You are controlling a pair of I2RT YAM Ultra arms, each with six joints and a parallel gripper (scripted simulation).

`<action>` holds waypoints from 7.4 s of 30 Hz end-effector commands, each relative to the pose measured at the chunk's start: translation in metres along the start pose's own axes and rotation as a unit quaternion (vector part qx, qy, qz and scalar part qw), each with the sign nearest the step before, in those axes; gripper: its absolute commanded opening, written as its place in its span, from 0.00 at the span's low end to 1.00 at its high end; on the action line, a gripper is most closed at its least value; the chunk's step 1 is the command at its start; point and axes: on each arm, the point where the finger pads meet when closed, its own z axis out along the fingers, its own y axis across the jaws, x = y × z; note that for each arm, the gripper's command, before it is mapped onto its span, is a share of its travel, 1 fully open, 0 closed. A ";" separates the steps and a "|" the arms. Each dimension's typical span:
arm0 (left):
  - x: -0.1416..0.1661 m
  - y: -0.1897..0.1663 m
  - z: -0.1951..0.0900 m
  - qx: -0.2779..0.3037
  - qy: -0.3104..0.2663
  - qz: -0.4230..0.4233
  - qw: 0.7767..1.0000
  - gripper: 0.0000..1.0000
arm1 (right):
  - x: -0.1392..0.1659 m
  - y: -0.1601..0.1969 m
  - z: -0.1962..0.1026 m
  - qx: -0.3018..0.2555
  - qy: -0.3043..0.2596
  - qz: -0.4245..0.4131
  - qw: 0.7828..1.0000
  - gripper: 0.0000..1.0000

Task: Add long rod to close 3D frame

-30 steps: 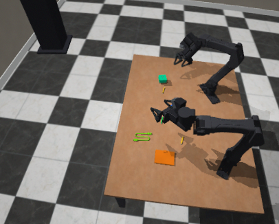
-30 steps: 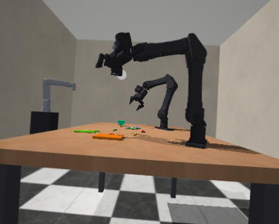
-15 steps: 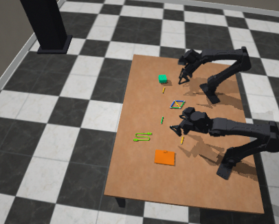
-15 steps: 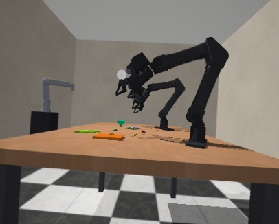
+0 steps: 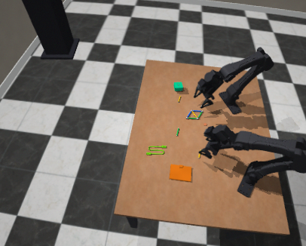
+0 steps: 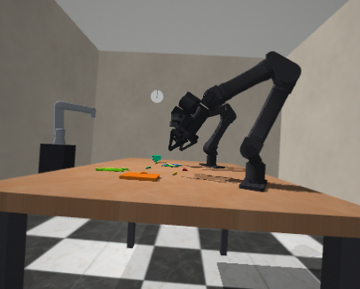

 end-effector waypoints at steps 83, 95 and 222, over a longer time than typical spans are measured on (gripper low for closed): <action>0.056 -0.002 0.082 0.190 0.238 0.598 0.742 0.31 | 0.029 0.151 -0.101 -0.250 -0.296 -0.216 0.896 1.00; 0.059 -0.002 0.080 0.193 0.243 0.596 0.741 0.31 | 0.029 0.151 -0.101 -0.250 -0.296 -0.216 0.896 1.00; -0.049 -0.231 0.069 0.127 0.278 0.412 0.858 0.00 | 0.058 0.026 -0.296 -0.102 -0.187 -0.143 0.966 1.00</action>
